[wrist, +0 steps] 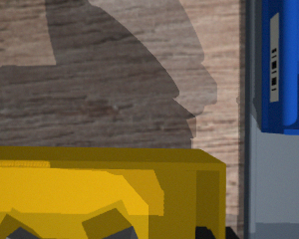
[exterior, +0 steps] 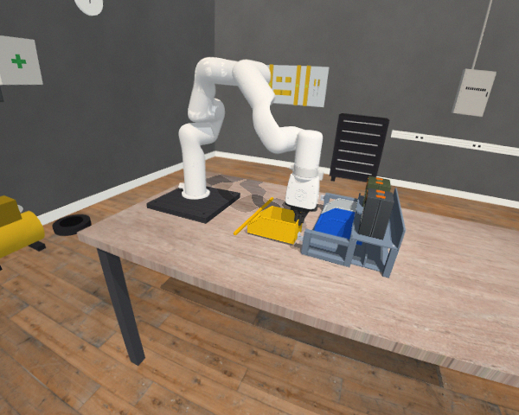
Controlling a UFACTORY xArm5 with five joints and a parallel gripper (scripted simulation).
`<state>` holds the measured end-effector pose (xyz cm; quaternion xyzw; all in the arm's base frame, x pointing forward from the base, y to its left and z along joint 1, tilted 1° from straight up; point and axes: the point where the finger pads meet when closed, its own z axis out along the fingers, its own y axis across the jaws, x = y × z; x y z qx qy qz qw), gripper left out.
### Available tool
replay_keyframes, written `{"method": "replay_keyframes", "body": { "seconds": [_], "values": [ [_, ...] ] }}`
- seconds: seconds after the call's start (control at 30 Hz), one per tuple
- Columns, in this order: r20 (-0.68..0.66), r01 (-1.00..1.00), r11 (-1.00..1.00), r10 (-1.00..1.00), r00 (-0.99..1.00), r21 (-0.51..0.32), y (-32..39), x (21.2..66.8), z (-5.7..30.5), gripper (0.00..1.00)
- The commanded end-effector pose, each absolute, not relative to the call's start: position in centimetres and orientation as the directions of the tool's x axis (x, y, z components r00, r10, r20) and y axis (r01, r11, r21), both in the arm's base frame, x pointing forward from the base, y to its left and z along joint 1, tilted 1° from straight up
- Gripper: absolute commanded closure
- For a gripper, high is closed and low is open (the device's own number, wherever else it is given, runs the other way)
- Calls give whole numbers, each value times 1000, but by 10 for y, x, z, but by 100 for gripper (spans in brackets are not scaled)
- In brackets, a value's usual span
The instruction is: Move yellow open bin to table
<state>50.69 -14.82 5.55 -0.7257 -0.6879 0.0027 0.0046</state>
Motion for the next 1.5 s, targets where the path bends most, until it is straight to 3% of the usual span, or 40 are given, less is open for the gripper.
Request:
{"method": "replay_keyframes", "body": {
  "seconds": [0.0, 1.47],
  "values": [
    [0, 999, -53, 999, 53, -6, -149, 508, 56, 100],
    [0, 999, -53, 999, 53, -6, -149, 508, 48, 100]
  ]
}}
